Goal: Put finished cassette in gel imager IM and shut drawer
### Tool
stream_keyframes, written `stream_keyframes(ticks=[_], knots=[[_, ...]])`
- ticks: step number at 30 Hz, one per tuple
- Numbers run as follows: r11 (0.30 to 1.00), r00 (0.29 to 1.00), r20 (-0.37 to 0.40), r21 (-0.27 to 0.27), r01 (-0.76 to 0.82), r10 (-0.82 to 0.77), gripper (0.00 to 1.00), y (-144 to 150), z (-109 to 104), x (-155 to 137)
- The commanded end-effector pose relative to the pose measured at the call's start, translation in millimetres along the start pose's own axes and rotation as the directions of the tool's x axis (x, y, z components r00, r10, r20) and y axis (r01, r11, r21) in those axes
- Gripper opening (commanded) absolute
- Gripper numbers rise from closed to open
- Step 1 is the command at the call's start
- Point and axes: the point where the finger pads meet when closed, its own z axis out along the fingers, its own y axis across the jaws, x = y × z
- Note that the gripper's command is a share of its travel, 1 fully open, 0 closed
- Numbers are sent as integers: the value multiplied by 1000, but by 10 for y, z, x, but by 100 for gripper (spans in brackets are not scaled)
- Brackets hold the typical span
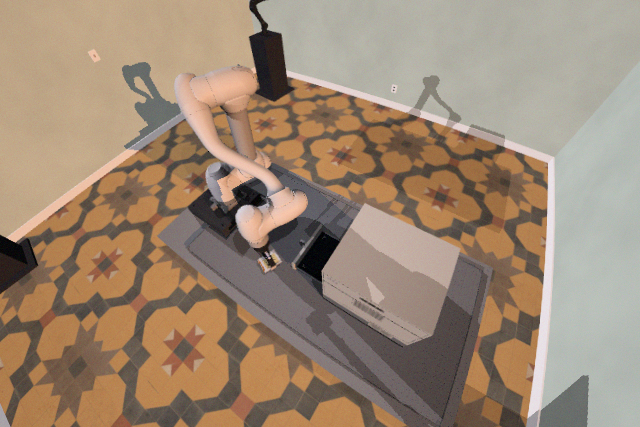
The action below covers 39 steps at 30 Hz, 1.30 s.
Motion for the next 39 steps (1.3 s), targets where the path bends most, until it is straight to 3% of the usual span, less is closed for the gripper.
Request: stream_keyframes(ticks=[1,11,39], knots=[[991,991,3,0,136,-136,10,-28,-1,-200],[930,930,2,1,367,-367,10,-80,-3,-597],[930,930,2,1,367,-367,10,-249,-6,-1886]])
